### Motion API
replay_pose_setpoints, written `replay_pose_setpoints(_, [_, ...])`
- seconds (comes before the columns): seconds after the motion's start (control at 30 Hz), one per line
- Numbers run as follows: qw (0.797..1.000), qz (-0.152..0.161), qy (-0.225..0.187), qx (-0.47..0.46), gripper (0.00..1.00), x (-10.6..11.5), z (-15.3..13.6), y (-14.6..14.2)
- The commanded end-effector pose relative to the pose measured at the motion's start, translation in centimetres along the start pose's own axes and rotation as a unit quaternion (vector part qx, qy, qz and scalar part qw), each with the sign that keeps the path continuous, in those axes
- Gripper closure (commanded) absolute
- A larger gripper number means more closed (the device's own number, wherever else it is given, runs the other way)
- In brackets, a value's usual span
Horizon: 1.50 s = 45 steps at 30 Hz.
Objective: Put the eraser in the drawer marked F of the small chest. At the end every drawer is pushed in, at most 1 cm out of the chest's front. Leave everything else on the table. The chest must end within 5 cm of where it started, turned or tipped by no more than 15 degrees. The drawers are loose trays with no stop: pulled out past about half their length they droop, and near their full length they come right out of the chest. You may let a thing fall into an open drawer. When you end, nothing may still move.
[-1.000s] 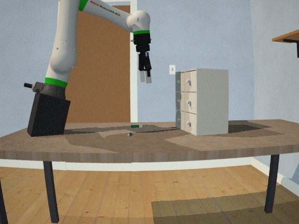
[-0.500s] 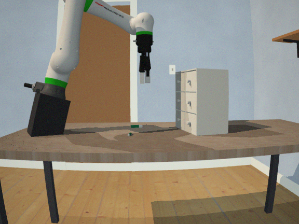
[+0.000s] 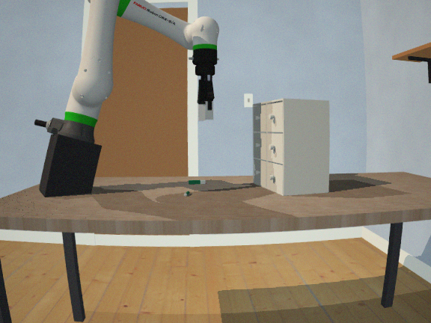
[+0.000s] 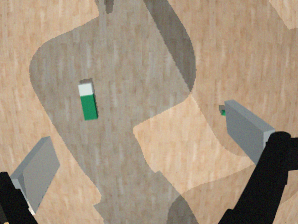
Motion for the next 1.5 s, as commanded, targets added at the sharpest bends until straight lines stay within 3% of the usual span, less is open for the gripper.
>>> replay_pose_setpoints(0.0, [1.0,0.0,0.0,0.0,0.0,0.0,-0.8,1.3])
replay_pose_setpoints(0.27, [1.0,0.0,0.0,0.0,0.0,0.0,-2.2,3.7])
replay_pose_setpoints(0.7, [1.0,0.01,0.008,0.004,0.0,-0.7,-2.2,3.6])
replay_pose_setpoints(0.83, [0.997,0.057,0.054,0.021,0.0,-4.0,-0.8,1.1])
replay_pose_setpoints(0.9, [0.997,0.057,0.054,0.021,0.0,-4.0,-0.8,1.1])
replay_pose_setpoints(0.97, [0.991,0.09,0.095,0.029,0.0,-6.3,0.2,-0.6])
replay_pose_setpoints(1.07, [0.987,0.106,0.12,0.032,0.0,-7.4,0.8,-1.3])
replay_pose_setpoints(1.17, [0.975,0.132,0.175,0.033,0.0,-9.4,1.9,-2.4])
replay_pose_setpoints(1.2, [0.975,0.132,0.175,0.033,0.0,-9.4,1.9,-2.4])
replay_pose_setpoints(1.33, [0.948,0.145,0.282,0.021,0.0,-11.6,3.5,-1.7])
replay_pose_setpoints(1.4, [0.94,0.137,0.312,0.015,0.0,-11.8,4.0,-0.3])
replay_pose_setpoints(1.47, [0.94,0.137,0.312,0.015,0.0,-11.8,4.0,-0.3])
Point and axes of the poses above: the point where the finger pads meet when closed, its own x axis back along the fingers, its own y axis across the jaws, z = x × y, the point moved 5 cm from there along x, back along the fingers, and after that the axes turned 15 degrees about -x, right-handed, at the moved point
